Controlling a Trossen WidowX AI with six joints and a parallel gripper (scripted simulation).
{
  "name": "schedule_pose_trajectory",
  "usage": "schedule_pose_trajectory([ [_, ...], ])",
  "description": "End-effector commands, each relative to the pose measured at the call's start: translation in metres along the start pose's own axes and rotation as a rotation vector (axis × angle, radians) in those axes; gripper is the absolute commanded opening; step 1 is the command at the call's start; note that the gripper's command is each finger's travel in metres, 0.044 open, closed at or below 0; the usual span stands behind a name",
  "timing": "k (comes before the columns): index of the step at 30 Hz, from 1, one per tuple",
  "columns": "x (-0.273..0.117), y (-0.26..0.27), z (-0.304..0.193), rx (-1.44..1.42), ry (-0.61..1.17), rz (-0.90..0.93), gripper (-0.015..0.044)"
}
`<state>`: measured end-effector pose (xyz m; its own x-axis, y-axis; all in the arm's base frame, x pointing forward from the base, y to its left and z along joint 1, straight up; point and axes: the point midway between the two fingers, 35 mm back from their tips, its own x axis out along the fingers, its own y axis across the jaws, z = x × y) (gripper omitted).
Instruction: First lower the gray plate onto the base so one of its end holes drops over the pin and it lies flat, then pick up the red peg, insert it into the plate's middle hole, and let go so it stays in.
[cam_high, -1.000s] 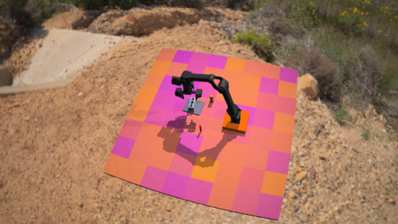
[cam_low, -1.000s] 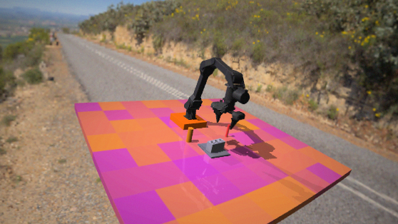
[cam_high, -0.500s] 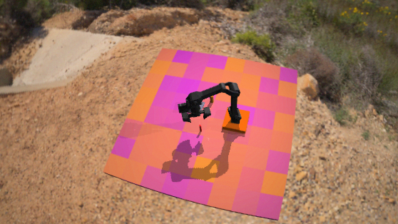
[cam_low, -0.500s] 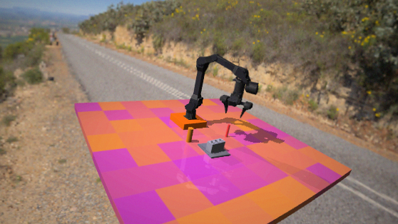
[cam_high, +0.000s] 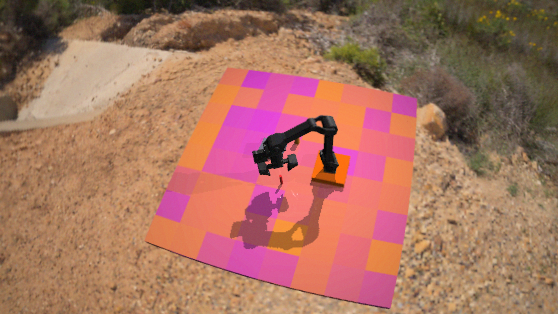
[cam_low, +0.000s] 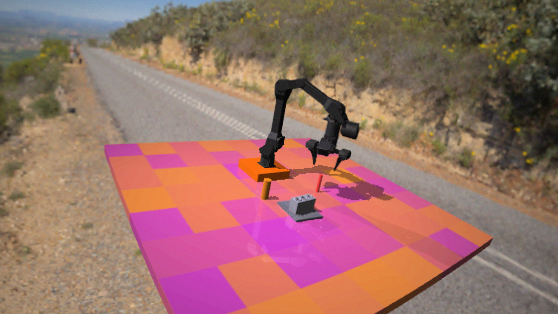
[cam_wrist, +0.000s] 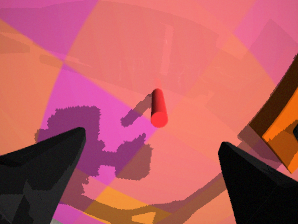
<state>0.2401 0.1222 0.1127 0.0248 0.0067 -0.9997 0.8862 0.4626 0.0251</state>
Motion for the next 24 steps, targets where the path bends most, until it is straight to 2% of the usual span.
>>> schedule_pose_trajectory([
  [1,0.014,-0.002,0.000,0.005,0.002,-0.005,0.0440],
  [24,0.046,-0.002,0.001,0.005,0.002,-0.005,0.0440],
])
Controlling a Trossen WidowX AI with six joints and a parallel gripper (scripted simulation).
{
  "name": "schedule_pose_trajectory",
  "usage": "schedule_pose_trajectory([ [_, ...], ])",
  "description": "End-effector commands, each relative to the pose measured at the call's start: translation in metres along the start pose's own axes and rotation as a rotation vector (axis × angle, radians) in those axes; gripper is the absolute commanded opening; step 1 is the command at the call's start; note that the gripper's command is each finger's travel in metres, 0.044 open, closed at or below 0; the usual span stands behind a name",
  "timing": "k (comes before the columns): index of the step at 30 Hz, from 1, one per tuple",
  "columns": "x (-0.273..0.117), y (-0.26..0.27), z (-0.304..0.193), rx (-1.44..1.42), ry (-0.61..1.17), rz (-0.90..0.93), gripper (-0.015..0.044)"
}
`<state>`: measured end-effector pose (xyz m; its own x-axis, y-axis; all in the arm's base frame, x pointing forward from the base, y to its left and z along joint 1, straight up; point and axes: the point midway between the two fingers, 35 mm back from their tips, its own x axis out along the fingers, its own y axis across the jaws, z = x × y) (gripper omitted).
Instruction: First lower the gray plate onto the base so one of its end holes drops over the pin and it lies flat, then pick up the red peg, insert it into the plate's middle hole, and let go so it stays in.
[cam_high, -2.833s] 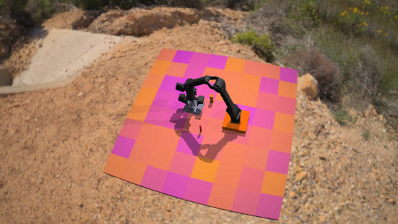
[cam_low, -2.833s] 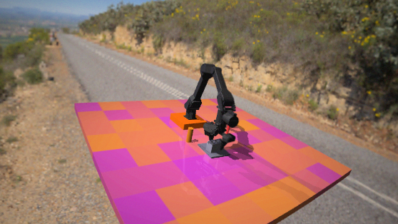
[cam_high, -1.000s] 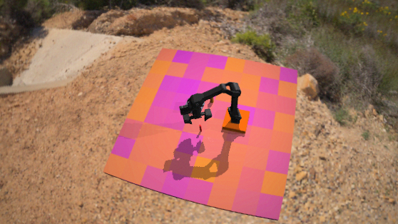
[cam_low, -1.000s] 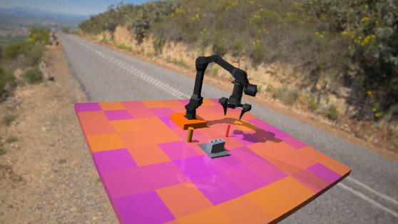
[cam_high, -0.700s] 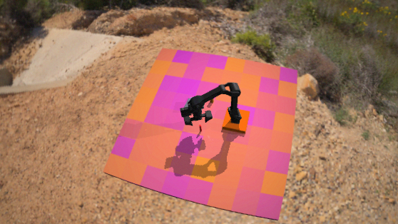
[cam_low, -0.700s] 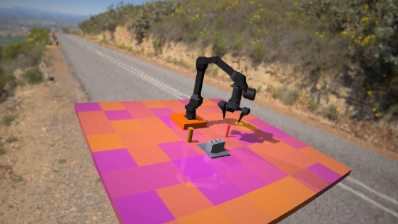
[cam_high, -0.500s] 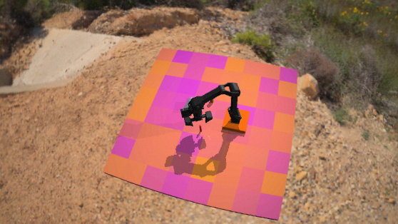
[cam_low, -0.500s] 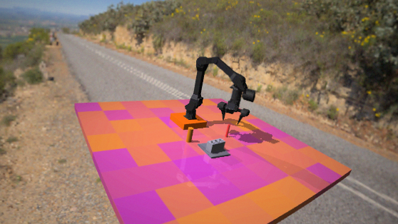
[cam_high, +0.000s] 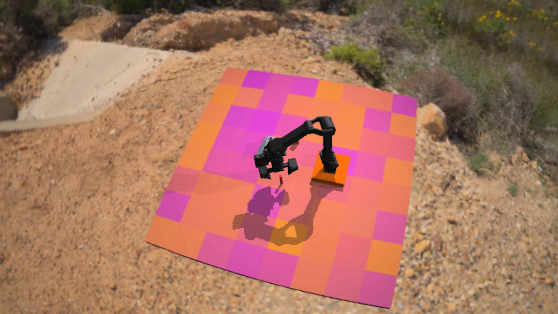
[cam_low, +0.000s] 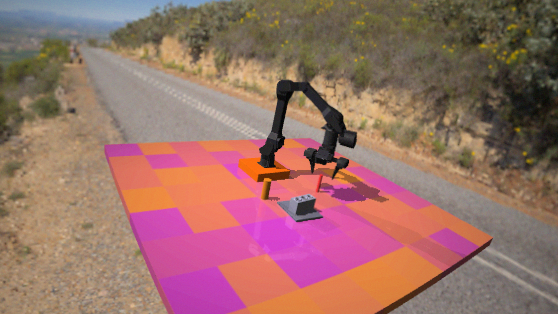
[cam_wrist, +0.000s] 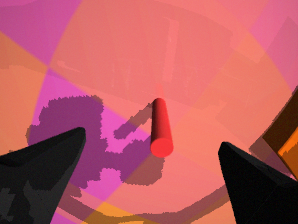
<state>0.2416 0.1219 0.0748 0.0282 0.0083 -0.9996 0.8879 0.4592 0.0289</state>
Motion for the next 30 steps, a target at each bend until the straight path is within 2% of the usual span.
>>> schedule_pose_trajectory([
  [1,0.010,-0.003,0.000,0.001,0.002,-0.009,0.0440],
  [18,0.035,-0.005,0.000,0.001,0.002,-0.009,0.0440],
  [30,0.035,-0.005,0.000,0.001,0.002,-0.009,0.0125],
])
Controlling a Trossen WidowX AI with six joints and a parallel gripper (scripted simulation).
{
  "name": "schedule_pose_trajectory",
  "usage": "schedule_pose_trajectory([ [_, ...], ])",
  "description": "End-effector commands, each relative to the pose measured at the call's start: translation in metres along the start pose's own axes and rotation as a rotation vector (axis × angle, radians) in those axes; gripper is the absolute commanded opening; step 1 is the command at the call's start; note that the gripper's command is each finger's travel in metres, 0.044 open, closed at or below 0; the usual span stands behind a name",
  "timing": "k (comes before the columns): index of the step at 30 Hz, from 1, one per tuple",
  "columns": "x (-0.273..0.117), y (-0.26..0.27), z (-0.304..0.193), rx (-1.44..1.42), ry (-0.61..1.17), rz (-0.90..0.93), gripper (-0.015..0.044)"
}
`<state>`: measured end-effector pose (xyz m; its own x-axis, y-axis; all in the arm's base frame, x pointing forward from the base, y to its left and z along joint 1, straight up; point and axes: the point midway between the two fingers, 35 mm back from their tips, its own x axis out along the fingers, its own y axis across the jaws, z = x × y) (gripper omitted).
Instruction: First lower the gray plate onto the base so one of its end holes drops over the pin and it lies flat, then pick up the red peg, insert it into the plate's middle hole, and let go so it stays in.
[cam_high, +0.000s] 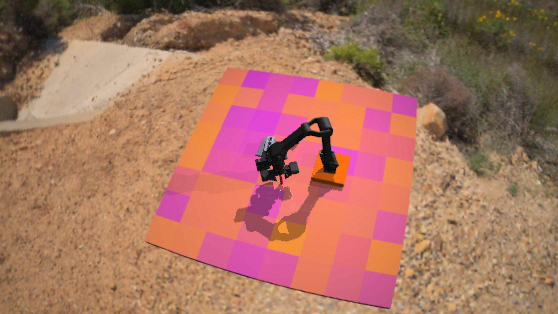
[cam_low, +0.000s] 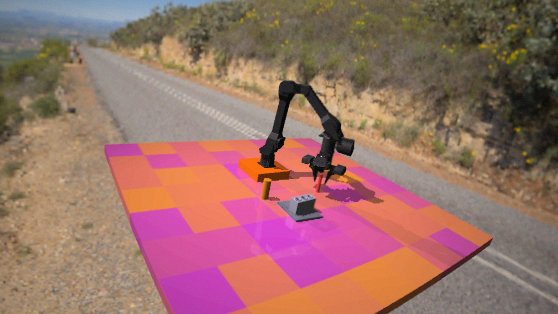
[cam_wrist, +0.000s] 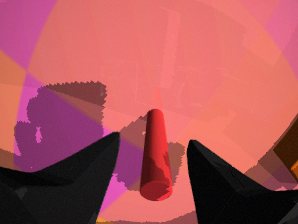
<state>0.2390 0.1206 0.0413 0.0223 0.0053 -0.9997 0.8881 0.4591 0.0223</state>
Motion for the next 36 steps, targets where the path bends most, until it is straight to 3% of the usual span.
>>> schedule_pose_trajectory([
  [1,0.001,-0.001,0.000,0.001,0.002,-0.003,0.0099],
  [4,0.001,-0.001,0.000,0.001,0.002,-0.003,0.0020],
  [7,0.001,-0.001,0.000,0.001,0.002,-0.003,0.0000],
  [16,-0.003,0.000,0.000,0.001,0.002,-0.003,0.0000],
  [36,-0.066,0.006,0.000,0.001,0.002,-0.002,0.0000],
])
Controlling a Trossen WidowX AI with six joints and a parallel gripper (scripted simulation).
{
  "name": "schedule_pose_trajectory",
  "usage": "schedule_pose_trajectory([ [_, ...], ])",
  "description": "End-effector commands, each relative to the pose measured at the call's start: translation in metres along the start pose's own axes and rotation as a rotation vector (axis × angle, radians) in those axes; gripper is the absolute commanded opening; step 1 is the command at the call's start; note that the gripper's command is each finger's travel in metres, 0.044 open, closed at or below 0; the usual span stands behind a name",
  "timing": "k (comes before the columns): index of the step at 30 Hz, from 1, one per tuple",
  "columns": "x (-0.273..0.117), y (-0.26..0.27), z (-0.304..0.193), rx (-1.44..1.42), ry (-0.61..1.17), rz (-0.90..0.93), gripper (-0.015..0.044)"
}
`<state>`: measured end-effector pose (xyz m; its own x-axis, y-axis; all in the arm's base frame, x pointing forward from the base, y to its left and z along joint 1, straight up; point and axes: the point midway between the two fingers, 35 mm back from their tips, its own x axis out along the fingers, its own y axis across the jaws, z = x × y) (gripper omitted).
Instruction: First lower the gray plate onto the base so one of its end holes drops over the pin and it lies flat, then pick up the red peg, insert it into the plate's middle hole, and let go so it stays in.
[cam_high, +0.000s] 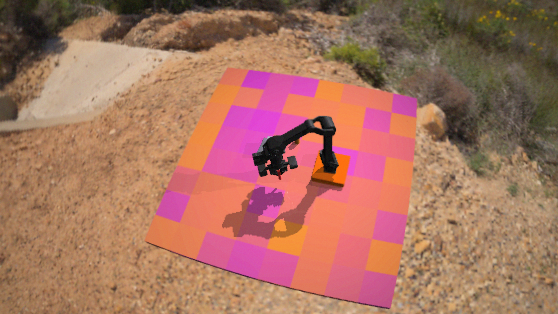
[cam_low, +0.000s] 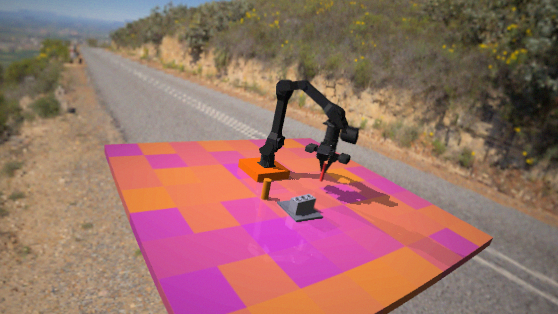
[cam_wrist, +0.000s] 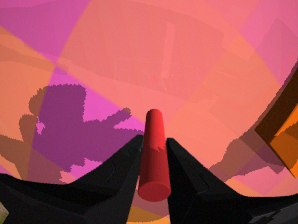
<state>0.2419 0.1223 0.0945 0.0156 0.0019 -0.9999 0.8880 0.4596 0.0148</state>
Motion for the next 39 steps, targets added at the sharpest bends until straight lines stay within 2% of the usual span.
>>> schedule_pose_trajectory([
  [1,-0.016,0.002,0.000,0.001,0.002,0.006,0.0000],
  [5,-0.029,0.002,0.000,0.001,0.002,0.006,0.0000],
  [6,-0.016,0.001,0.000,0.000,0.000,0.000,0.0000],
  [39,-0.020,0.023,0.079,0.021,0.004,0.008,0.0000],
])
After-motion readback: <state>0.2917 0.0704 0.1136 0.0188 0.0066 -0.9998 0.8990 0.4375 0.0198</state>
